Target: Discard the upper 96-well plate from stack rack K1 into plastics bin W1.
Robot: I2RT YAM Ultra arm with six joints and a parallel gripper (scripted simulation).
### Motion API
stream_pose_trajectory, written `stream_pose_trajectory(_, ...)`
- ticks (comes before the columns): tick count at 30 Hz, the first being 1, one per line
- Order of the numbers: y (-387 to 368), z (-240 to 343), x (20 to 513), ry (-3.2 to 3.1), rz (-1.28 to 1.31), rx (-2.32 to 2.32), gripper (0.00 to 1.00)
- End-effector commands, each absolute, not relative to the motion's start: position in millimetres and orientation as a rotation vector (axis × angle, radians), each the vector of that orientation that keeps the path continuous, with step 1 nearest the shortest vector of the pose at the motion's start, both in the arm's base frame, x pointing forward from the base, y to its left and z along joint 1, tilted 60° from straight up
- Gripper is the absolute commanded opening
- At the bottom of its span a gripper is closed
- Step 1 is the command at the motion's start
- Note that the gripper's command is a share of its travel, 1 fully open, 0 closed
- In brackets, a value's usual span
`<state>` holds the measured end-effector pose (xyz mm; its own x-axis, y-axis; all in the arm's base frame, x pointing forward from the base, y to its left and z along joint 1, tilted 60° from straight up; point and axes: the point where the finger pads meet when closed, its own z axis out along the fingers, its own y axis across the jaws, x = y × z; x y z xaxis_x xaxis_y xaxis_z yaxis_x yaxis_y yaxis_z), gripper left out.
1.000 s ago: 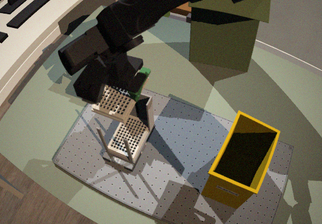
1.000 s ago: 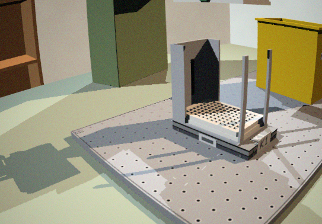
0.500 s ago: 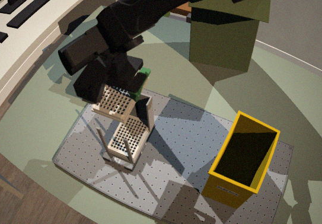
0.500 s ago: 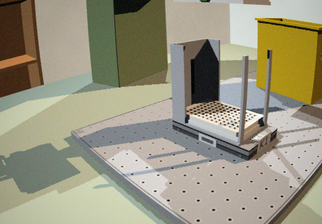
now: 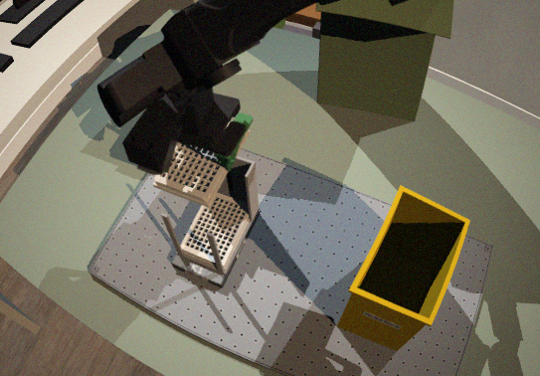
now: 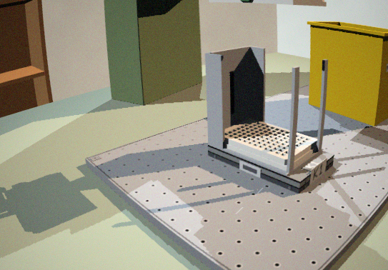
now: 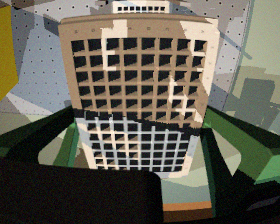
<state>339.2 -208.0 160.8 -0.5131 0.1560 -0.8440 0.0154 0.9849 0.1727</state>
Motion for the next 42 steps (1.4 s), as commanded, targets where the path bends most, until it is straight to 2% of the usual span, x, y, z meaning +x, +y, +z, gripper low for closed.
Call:
stream_pose_trajectory(1, -211.9, 164.5, 336.8, 2.096, 0.163, 0.126, 0.0)
stream_pose_trajectory(11, -198.8, 167.2, 337.3, 2.089, 0.238, 0.255, 0.0)
stream_pose_trajectory(42, -103.3, 186.1, 341.0, 2.087, 0.24, 0.254, 0.0)
